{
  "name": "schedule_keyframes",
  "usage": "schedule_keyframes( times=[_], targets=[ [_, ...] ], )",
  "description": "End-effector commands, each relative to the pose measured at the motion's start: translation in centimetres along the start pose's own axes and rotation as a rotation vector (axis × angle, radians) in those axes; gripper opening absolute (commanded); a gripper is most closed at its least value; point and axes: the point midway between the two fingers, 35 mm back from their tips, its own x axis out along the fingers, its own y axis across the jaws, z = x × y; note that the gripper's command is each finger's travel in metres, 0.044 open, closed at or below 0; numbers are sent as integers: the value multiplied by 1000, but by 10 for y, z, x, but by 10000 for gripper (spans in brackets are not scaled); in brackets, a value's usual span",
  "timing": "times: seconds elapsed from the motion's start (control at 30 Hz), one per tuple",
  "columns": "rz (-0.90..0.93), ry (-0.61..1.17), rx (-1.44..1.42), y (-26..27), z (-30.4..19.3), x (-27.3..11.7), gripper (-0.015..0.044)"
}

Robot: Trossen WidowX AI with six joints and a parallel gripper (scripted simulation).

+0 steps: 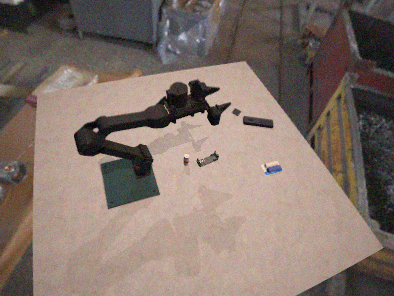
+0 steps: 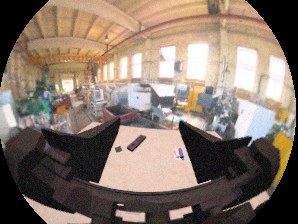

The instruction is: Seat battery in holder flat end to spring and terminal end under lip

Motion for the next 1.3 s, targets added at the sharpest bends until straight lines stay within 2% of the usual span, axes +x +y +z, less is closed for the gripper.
schedule_keyframes(
  times=[0.0, 0.07, 0.23, 0.37, 0.47, 0.57, 1.03, 1.27],
  targets=[
    [1, 17, 2, 0, -3, 1, 374],
    [5, 149, 14, 2, -26, 6, 321],
    [0, 654, 54, 8, -110, -5, 190],
    [-25, 1059, 70, 10, -157, -44, 85],
    [-58, 1361, 71, 10, -175, -85, 6],
    [-90, 1579, 64, 10, -177, -117, 0],
    [-95, 1611, 63, 9, -177, -121, 0],
    [-95, 1611, 63, 9, -220, -120, 0]
  ],
)
